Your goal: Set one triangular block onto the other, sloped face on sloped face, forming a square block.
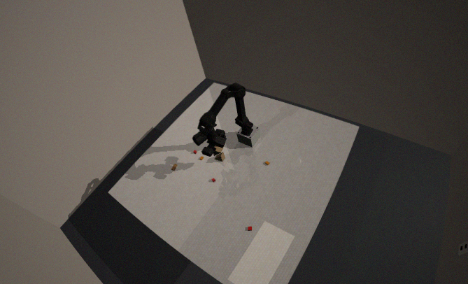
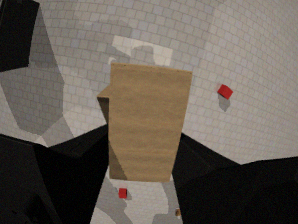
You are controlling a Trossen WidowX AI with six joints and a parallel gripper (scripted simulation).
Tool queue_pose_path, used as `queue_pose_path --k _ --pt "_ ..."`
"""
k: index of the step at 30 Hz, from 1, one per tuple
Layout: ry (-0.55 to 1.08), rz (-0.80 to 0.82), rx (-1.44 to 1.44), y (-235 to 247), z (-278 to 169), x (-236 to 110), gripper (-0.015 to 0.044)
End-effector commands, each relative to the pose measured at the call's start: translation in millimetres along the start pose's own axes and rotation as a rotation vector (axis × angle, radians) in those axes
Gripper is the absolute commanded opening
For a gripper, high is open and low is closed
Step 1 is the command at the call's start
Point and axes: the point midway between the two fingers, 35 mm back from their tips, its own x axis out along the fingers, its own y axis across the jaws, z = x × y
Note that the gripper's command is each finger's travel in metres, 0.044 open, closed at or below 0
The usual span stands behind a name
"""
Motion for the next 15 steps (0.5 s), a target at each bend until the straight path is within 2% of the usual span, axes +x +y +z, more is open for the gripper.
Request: queue_pose_path --k 1,15 --pt "-0.001 -0.001 -0.005 1 -15 -5 0.0000" --pt "0.000 -0.001 -0.007 21 -77 -20 0.0000"
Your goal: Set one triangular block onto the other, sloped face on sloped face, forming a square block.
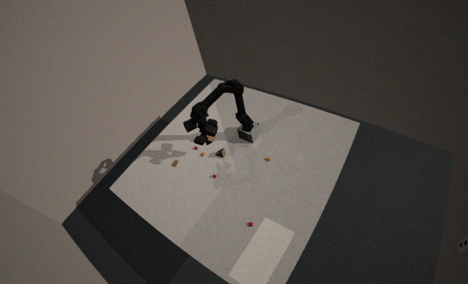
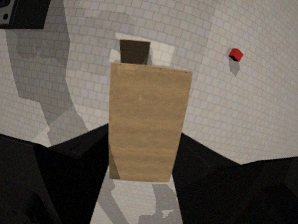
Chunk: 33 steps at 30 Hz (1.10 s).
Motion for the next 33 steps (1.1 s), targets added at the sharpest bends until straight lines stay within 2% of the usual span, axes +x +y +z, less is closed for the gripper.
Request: queue_pose_path --k 1,8,24,33 --pt "-0.002 -0.003 -0.005 5 -15 -5 0.0000" --pt "-0.002 -0.003 -0.006 13 -29 -5 0.0000" --pt "-0.004 -0.003 -0.006 16 -4 61 0.0000" --pt "-0.005 -0.003 -0.006 17 6 83 0.0000"
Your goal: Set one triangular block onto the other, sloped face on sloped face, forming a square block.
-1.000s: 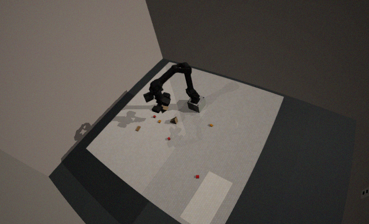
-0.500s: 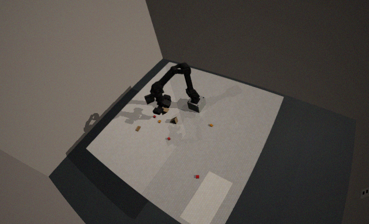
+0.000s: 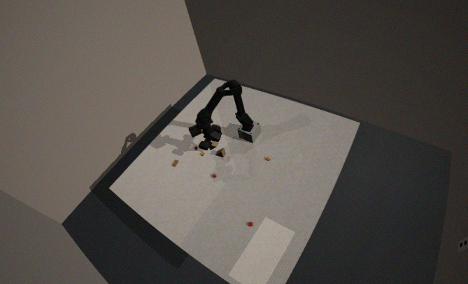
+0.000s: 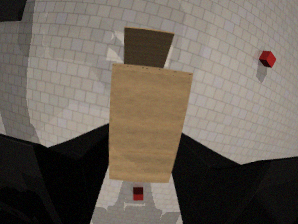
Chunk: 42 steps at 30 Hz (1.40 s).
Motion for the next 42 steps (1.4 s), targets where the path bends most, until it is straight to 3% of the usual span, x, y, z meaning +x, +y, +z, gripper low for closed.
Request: queue_pose_path --k 1,42 --pt "-0.010 0.013 0.004 3.4 8.5 16.5 0.0000" --pt "-0.011 0.000 0.008 3.0 12.6 22.2 0.0000"
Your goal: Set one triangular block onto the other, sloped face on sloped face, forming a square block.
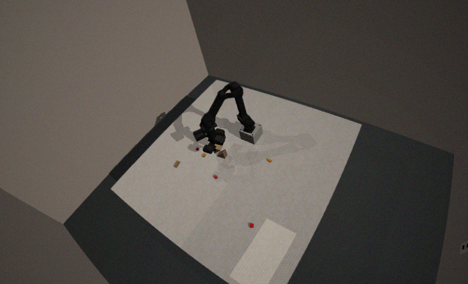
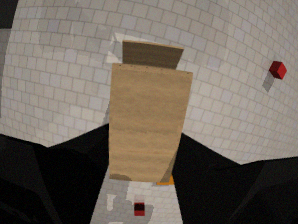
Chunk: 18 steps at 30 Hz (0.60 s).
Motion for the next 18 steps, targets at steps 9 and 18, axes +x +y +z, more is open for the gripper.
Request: queue_pose_path --k 9,18 --pt "-0.003 -0.002 0.006 0.3 2.6 5.3 0.0000" --pt "-0.004 -0.002 0.007 0.3 5.0 10.9 0.0000"
